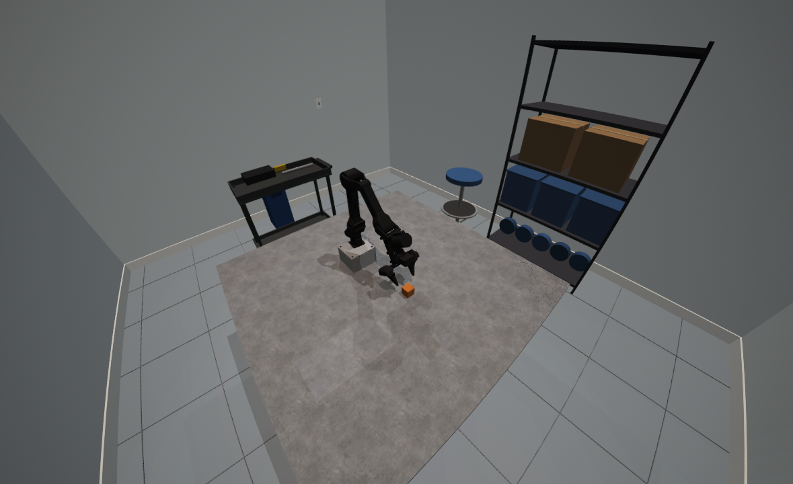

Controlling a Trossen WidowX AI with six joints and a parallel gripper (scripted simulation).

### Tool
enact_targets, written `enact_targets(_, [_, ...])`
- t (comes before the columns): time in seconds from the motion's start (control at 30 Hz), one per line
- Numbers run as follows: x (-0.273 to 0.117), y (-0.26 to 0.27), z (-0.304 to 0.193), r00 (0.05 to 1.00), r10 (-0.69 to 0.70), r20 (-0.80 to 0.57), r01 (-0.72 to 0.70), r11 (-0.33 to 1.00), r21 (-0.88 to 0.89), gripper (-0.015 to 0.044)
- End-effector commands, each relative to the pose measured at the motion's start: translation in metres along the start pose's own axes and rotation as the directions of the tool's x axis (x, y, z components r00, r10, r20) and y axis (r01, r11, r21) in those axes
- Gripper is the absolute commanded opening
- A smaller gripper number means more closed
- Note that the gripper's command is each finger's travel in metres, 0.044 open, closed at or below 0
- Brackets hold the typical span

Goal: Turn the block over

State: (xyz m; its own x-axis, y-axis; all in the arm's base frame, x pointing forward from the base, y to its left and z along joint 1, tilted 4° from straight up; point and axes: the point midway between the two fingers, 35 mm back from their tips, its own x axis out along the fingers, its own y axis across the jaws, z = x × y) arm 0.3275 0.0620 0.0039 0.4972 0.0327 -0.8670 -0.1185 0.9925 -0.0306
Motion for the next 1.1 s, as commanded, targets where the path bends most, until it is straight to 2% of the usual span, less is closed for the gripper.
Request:
enact_targets(0.0, [-0.019,0.0,0.006,1.0,0.01,-0.028,-0.01,1.0,0.015,0.044])
enact_targets(0.13, [-0.018,0.0,0.008,0.999,0.01,-0.051,-0.009,1.0,0.014,0.044])
enact_targets(0.37, [-0.012,0.001,0.031,0.96,0.011,-0.28,-0.008,1.0,0.01,0.044])
enact_targets(0.6, [-0.015,0.0,0.048,0.868,0.015,-0.496,-0.009,1.0,0.014,0.044])
enact_targets(0.77, [-0.016,-0.001,0.049,0.857,0.015,-0.515,-0.009,1.0,0.014,0.044])
enact_targets(0.9, [0.012,-0.001,0.033,0.857,0.015,-0.515,-0.009,1.0,0.014,0.044])
enact_targets(1.07, [0.016,-0.001,0.03,0.857,0.015,-0.516,-0.009,1.0,0.014,0.044])
